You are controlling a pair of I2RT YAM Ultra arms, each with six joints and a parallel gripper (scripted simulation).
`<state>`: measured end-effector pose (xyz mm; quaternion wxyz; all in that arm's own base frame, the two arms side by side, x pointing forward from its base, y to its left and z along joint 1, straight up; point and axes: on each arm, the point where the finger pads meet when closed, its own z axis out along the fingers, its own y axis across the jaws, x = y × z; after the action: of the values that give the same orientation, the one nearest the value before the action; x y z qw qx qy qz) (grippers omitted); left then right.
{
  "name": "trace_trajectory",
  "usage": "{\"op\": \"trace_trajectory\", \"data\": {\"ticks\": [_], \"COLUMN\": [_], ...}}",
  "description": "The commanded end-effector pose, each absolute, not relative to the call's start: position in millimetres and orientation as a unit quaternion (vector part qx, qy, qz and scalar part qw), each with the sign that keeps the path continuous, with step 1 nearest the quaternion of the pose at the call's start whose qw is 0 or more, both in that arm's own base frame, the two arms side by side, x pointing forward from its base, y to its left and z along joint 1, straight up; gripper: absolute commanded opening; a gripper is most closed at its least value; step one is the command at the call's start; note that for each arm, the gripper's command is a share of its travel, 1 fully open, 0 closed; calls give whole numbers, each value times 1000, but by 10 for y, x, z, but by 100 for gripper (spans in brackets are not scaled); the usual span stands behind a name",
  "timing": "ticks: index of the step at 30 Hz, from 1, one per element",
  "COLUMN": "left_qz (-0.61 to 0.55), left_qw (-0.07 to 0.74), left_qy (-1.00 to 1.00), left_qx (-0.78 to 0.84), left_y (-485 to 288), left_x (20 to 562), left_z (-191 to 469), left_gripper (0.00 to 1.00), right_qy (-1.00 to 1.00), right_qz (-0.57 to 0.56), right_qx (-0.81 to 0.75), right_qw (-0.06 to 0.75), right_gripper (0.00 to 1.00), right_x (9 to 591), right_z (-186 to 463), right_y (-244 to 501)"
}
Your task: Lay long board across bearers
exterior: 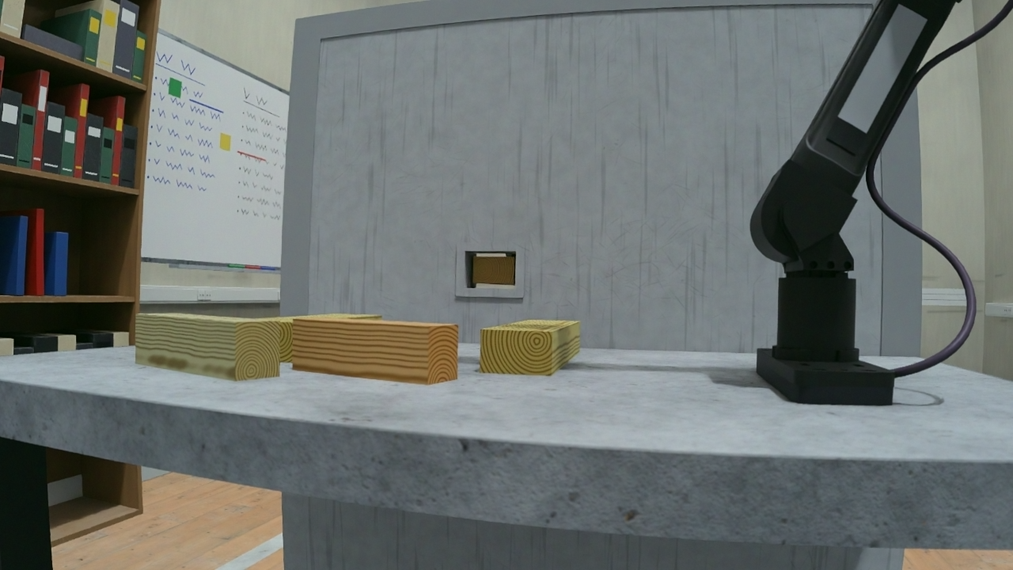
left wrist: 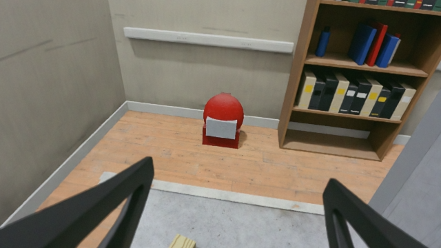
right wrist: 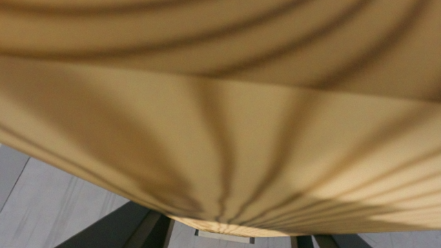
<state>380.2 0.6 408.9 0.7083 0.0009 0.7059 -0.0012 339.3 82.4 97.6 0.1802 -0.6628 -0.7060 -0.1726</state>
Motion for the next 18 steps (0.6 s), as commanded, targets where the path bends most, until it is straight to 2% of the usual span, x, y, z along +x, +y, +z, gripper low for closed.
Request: {"op": "trace_trajectory", "data": {"ticks": [1, 18], "left_qz": [1, 1], "left_qw": [720, 720], "left_qy": [694, 694], "left_qx": [5, 5], "left_y": [-19, -19], "left_x": [3704, 3704], "left_z": [4222, 4222], "left_gripper": [100, 100], "right_qy": [-704, -703], "right_qz": [-209, -212], "right_qx": [-652, -652], "right_qw": [189, 187], "right_gripper": [0, 0], "right_x": [3394, 3401], "right_z": [1184, 1162], "right_y": [1000, 1088]}}
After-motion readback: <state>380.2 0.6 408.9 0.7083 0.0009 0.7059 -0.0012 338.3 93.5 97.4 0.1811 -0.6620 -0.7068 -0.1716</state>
